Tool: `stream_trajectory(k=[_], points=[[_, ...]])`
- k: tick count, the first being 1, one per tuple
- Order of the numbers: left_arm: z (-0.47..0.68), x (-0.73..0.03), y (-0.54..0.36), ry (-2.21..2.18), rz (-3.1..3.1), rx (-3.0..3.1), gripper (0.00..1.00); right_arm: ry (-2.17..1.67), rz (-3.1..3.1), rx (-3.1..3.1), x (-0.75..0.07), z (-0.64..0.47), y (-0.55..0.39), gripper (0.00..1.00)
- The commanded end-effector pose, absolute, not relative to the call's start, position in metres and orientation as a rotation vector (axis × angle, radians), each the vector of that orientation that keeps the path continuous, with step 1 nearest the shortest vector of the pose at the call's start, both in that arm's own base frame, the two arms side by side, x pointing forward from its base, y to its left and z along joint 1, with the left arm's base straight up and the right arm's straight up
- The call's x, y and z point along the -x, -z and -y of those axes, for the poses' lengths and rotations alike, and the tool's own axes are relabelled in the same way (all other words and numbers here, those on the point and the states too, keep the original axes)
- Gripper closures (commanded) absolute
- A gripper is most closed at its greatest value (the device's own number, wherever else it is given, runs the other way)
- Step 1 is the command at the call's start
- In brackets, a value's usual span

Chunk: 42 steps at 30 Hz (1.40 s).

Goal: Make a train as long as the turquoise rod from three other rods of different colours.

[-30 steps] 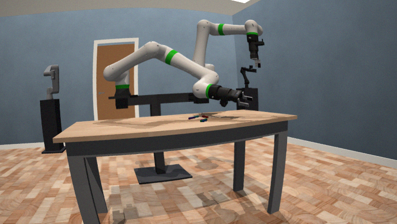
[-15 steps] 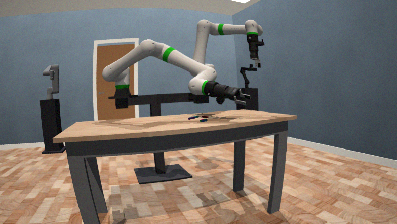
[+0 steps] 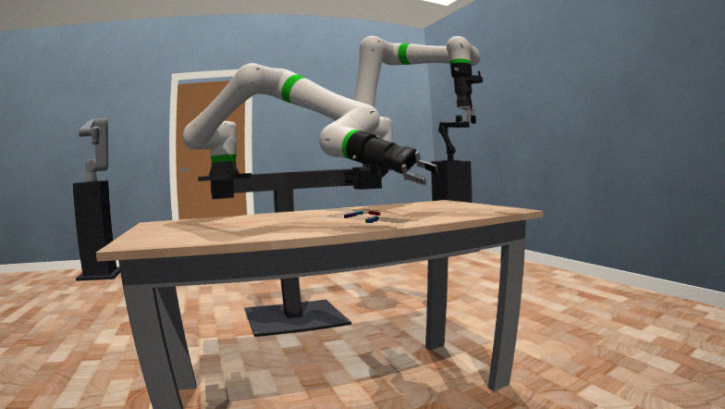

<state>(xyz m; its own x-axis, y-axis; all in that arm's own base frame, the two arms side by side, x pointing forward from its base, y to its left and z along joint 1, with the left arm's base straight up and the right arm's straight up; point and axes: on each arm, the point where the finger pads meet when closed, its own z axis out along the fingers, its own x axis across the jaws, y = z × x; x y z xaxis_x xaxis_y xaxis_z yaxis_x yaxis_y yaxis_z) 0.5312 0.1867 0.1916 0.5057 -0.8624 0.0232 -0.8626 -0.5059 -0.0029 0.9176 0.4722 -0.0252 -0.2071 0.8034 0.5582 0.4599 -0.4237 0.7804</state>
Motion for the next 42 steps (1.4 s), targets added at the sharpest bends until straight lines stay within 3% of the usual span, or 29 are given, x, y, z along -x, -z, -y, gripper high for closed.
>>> stream_trajectory(k=[1, 21, 42], points=[[-0.187, -0.532, -0.193, -0.036, 1.558, -2.719, 0.00, -1.600, -1.474, -1.816, -0.942, -0.408, 0.008, 0.00], [-0.187, -0.532, -0.193, -0.036, 1.558, -2.719, 0.00, -1.346, -1.400, -2.024, -0.974, -0.165, -0.035, 0.00], [-0.187, -0.532, -0.193, -0.036, 1.558, -2.719, 0.00, -1.170, -1.321, -2.170, -0.934, 0.073, -0.075, 0.00]])
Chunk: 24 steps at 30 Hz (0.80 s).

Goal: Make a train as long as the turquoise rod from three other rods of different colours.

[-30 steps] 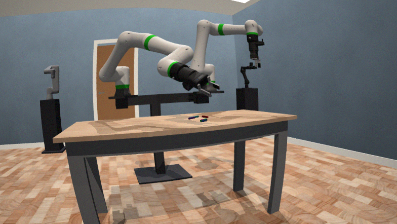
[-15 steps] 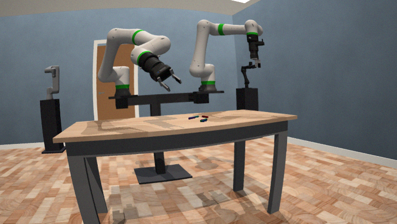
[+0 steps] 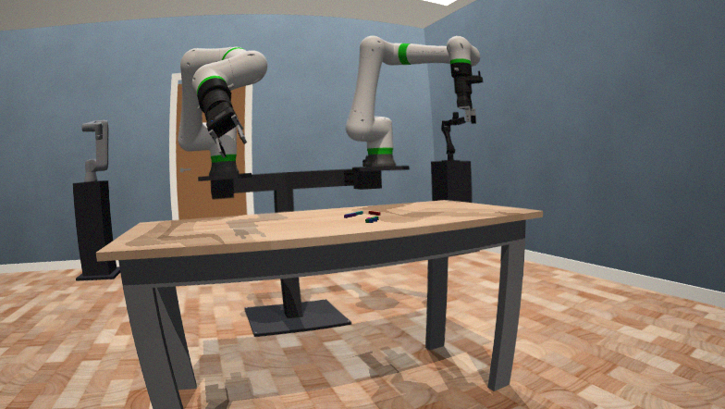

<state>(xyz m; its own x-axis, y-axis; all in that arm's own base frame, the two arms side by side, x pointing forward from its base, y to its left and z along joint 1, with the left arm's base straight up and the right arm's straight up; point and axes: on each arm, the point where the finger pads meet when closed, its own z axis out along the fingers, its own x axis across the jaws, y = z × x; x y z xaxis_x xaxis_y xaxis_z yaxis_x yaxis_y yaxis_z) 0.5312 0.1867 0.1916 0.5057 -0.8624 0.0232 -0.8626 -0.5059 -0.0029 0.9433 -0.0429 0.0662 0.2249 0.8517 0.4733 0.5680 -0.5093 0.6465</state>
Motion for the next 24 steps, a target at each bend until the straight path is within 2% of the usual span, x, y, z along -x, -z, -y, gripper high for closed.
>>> stream_trajectory(k=[1, 6, 17, 24], points=[[-0.187, -0.532, -0.193, -0.036, 1.558, -2.719, 0.00, -1.170, -1.321, -2.170, -0.926, 0.098, -0.080, 0.00], [-0.187, -0.532, -0.193, -0.036, 1.558, -2.719, 0.00, -1.032, -1.243, -2.286, -0.896, 0.155, -0.090, 0.00], [-0.187, -0.532, -0.193, -0.036, 1.558, -2.719, 0.00, -0.975, -1.206, -2.334, -0.840, 0.254, -0.107, 0.00], [-0.187, -0.532, -0.193, -0.036, 1.558, -2.719, 0.00, -0.830, -1.100, -2.457, -0.772, 0.333, -0.123, 0.00]])
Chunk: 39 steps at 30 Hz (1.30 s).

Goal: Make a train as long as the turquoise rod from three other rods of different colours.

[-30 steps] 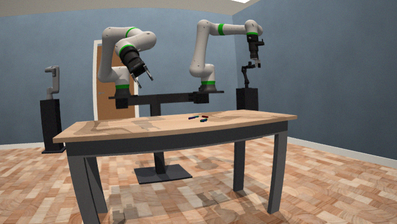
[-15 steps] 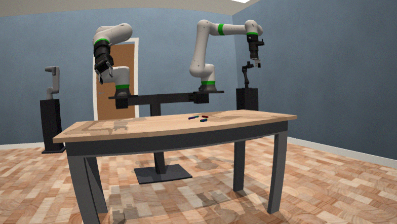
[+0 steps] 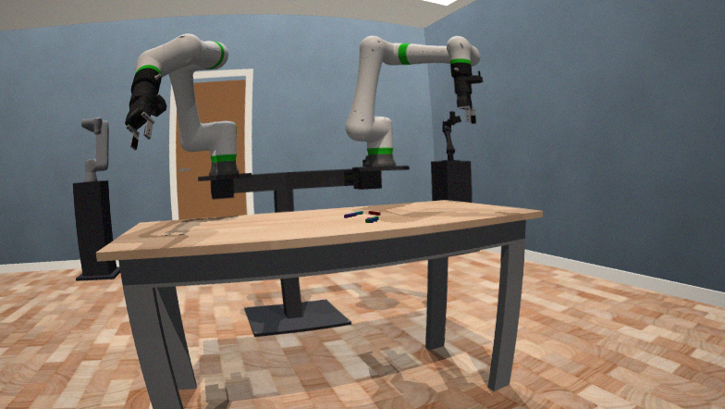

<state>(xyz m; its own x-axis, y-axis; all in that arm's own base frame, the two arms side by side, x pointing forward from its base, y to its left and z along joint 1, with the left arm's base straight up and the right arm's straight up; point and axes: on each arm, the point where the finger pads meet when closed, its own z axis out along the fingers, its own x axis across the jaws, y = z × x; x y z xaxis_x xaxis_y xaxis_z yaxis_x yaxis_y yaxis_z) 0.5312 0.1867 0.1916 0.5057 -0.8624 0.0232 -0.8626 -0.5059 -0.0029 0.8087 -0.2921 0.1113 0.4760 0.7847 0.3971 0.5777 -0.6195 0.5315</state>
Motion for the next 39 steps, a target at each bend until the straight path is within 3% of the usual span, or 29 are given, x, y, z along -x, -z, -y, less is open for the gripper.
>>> stream_trajectory(k=[1, 27, 39], points=[[-0.187, -0.532, -0.193, -0.036, 1.558, -2.719, 0.00, -0.801, -1.076, -2.482, -0.762, 0.342, -0.125, 0.00], [-0.187, -0.532, -0.193, -0.036, 1.558, -2.719, 0.00, -0.499, -0.777, -2.739, -0.516, 0.504, -0.174, 0.00], [-0.187, -0.532, -0.193, -0.036, 1.558, -2.719, 0.00, -0.336, -0.566, -2.877, -0.353, 0.545, -0.205, 0.00]])
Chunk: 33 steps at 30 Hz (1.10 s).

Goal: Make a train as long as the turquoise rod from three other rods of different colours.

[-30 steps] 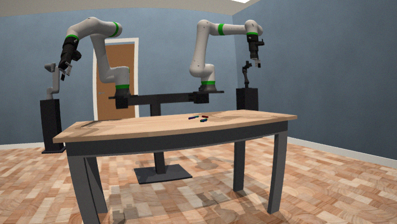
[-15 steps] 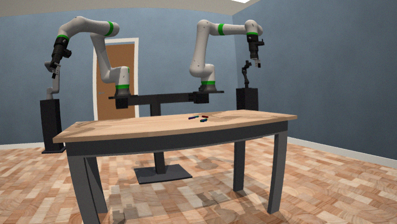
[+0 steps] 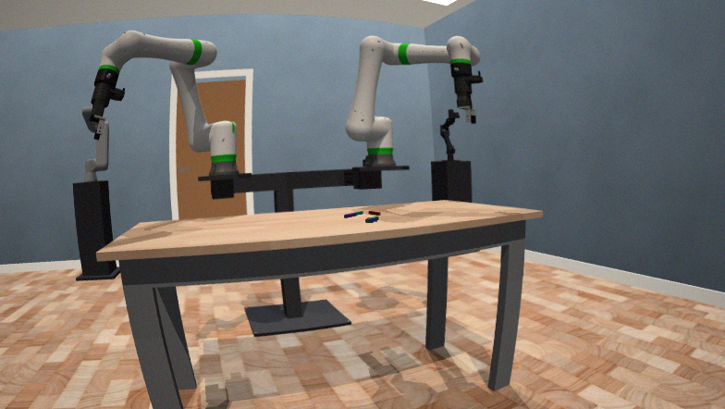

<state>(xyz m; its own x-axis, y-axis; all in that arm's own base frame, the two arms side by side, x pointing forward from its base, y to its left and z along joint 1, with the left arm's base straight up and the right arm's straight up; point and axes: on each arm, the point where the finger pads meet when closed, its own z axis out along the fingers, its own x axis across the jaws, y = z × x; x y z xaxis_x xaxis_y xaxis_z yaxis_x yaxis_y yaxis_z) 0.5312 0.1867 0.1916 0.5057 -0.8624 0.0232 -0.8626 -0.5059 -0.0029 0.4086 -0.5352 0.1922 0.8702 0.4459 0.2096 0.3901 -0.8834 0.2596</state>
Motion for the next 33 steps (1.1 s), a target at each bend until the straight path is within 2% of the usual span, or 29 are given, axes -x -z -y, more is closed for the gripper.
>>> stream_trajectory(k=[1, 5, 6, 20, 22, 23, 33], points=[[-0.187, -0.532, -0.193, -0.036, 1.558, -2.719, 0.00, -0.315, -0.536, -2.894, -0.341, 0.546, -0.208, 0.00], [-0.187, -0.532, -0.193, -0.036, 1.558, -2.719, 0.00, -0.295, -0.506, -2.910, -0.316, 0.548, -0.212, 0.00], [-0.187, -0.532, -0.193, -0.036, 1.558, -2.719, 0.00, -0.275, -0.477, -2.926, -0.280, 0.551, -0.220, 0.00], [-0.187, -0.532, -0.193, -0.036, 1.558, -2.719, 0.00, -0.099, -0.171, -3.067, -0.117, 0.526, -0.256, 0.00], [-0.187, -0.532, -0.193, -0.036, 1.558, -2.719, 0.00, -0.099, -0.171, -3.067, -0.117, 0.526, -0.256, 0.00], [-0.187, -0.532, -0.193, -0.036, 1.558, -2.719, 0.00, -0.089, -0.151, -3.075, -0.082, 0.518, -0.264, 0.00], [-0.187, -0.532, -0.193, -0.036, 1.558, -2.719, 0.00, -0.021, -0.009, -3.126, -0.007, 0.486, -0.284, 0.00]])
